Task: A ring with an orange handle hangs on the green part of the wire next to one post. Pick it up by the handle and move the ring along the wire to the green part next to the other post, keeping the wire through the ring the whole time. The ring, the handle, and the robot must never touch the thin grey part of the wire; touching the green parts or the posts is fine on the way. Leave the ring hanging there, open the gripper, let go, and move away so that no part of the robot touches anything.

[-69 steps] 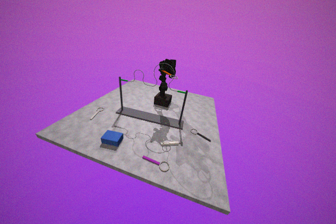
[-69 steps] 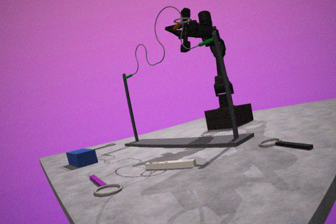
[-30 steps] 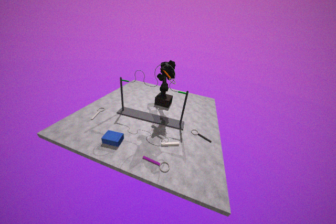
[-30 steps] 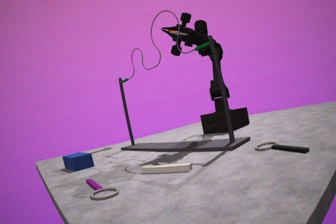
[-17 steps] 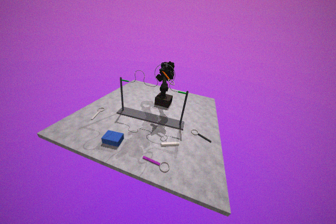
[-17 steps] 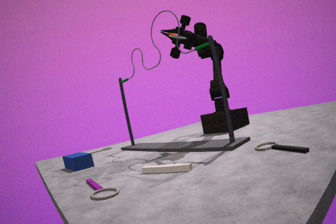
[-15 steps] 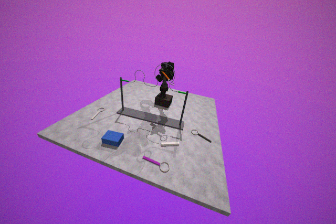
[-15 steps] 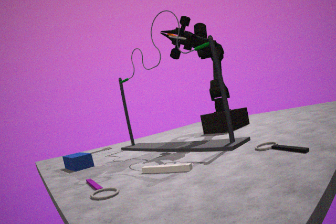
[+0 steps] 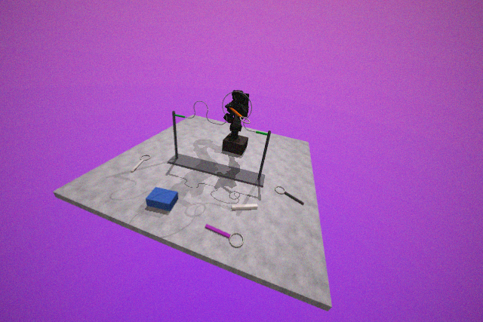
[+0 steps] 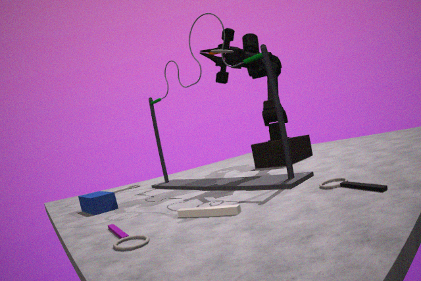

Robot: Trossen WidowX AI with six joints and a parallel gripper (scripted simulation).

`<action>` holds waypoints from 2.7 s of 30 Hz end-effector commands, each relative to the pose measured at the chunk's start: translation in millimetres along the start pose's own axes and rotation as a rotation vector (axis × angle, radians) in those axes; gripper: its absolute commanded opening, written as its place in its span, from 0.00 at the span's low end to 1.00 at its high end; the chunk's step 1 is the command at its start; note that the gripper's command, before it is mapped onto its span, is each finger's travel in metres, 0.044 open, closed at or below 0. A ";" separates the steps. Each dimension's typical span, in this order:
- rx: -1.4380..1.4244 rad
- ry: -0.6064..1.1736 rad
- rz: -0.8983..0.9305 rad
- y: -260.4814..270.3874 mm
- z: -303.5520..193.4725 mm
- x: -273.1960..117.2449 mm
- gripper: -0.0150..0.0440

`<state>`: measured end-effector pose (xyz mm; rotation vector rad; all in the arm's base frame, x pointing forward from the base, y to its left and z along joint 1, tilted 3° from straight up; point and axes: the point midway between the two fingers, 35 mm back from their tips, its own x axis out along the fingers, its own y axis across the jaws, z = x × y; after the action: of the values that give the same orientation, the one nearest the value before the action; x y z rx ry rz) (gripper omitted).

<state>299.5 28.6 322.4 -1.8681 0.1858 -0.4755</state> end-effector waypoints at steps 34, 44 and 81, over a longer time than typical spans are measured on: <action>0.664 0.014 0.337 109.7 37.0 -24.4 0.00; 0.843 0.035 0.428 129.8 58.1 -38.1 0.00; 1.573 0.148 0.798 148.4 171.7 -104.5 0.00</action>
<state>290.6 150.9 111.7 -0.2179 0.4502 -0.0852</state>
